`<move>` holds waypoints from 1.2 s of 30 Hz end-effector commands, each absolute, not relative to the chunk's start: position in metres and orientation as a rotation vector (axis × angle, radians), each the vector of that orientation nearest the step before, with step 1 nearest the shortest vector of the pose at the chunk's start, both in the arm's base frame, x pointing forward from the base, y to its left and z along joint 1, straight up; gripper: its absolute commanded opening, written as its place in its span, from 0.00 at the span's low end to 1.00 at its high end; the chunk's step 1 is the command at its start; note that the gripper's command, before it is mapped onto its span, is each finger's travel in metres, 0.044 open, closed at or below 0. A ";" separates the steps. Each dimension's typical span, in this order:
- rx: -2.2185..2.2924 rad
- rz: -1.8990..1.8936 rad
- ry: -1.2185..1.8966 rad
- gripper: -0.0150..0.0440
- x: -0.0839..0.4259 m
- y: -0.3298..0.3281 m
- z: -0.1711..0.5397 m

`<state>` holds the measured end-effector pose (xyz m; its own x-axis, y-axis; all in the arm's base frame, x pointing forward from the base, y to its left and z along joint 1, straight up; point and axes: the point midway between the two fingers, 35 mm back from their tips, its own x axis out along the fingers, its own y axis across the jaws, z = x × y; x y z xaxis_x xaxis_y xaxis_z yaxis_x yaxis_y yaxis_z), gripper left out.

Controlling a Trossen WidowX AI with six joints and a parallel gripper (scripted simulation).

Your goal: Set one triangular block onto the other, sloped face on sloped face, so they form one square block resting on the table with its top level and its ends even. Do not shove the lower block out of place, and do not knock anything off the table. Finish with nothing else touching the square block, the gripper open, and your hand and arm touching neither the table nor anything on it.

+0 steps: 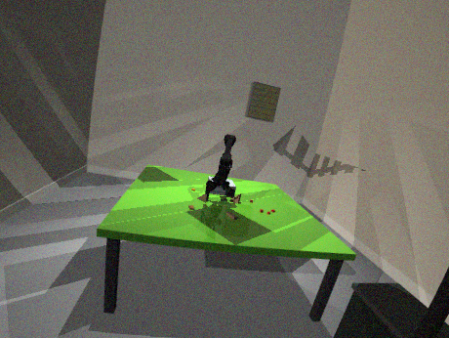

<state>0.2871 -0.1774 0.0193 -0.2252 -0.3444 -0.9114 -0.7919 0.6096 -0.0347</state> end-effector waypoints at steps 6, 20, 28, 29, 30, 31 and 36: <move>-0.923 0.555 1.824 1.00 0.283 -0.183 0.005; -0.923 0.554 1.825 1.00 0.276 -0.191 -0.016; -0.923 0.554 1.826 1.00 0.271 -0.195 -0.027; -0.923 0.554 1.826 1.00 0.270 -0.195 -0.028; -0.923 0.554 1.826 1.00 0.270 -0.196 -0.030; -0.923 0.554 1.826 1.00 0.269 -0.196 -0.031; -0.924 0.554 1.826 0.87 0.269 -0.196 -0.032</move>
<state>0.2697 -0.1954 -0.0300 -0.2305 -0.3451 -0.9098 -0.7915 0.6103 -0.0310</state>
